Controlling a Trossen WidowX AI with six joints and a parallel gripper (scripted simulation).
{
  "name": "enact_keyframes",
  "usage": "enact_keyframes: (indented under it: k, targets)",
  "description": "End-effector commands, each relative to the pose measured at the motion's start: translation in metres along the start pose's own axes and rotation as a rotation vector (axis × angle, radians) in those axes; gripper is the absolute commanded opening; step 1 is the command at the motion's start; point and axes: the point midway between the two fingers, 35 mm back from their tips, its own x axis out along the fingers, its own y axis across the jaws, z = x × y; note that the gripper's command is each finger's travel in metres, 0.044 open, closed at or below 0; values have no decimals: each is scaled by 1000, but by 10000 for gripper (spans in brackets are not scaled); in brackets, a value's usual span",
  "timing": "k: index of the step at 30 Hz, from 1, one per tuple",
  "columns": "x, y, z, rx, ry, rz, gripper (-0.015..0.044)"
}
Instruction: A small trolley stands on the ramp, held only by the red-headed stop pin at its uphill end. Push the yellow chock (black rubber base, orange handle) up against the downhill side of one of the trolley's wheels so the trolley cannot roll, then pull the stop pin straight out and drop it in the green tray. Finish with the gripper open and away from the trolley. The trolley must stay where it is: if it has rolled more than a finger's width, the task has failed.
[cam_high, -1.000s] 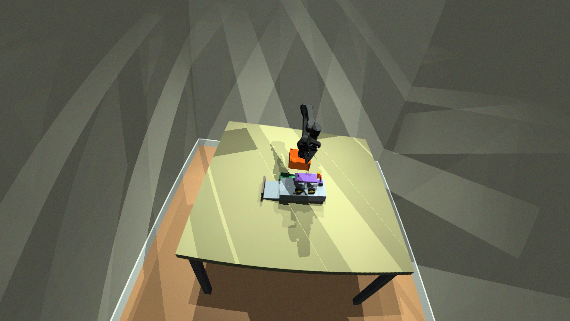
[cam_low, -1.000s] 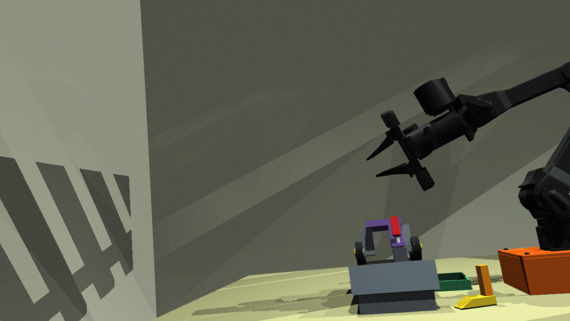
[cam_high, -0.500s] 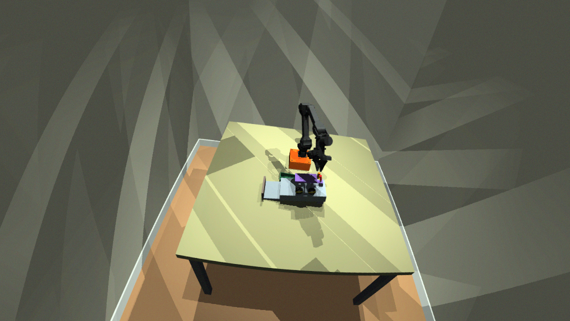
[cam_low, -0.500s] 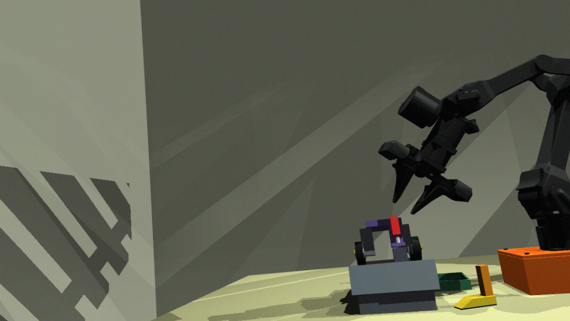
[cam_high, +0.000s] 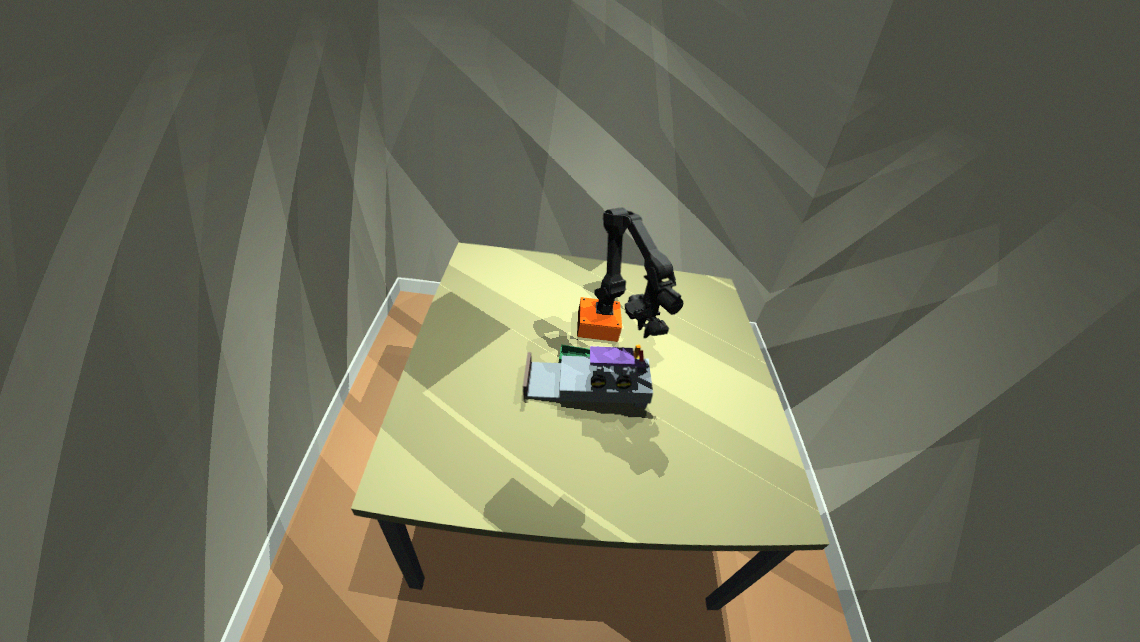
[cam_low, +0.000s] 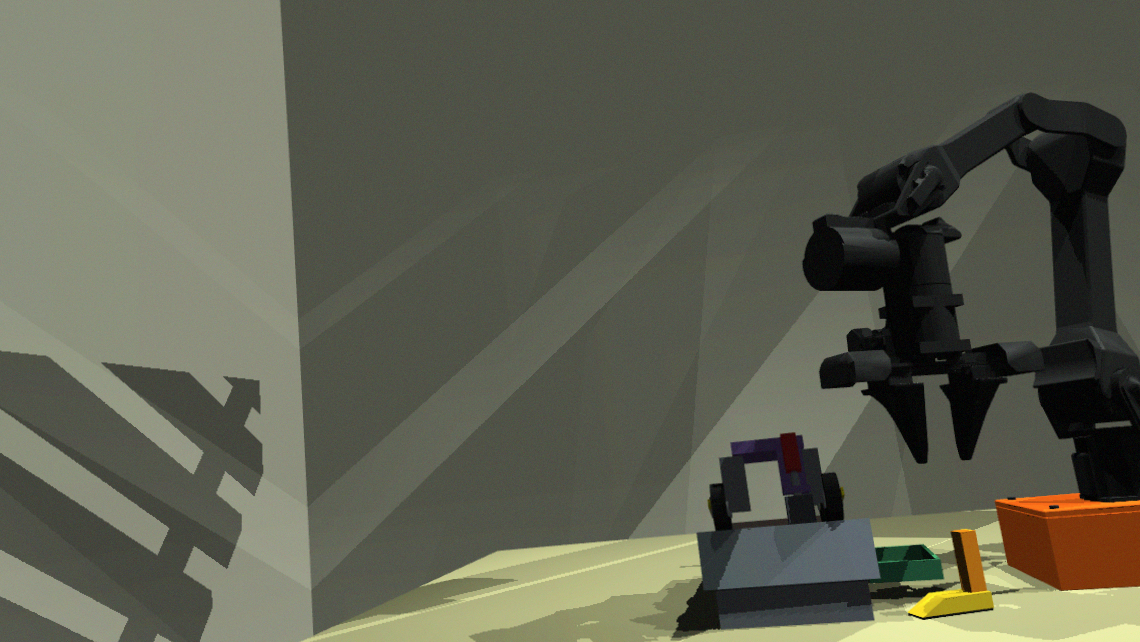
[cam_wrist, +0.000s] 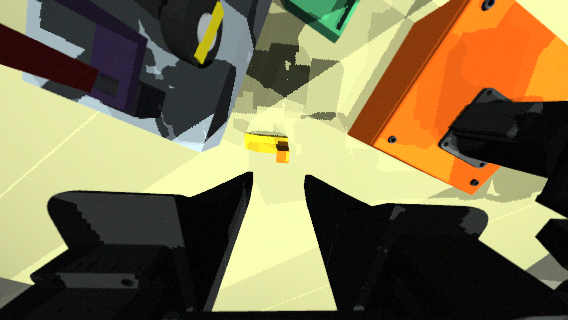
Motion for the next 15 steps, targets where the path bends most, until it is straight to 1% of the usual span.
enact_keyframes:
  k: [1, 15]
  targets:
    - [-1, -2, -3, 8, 3, -31, 190]
    - [40, -3, -3, 8, 3, -31, 190]
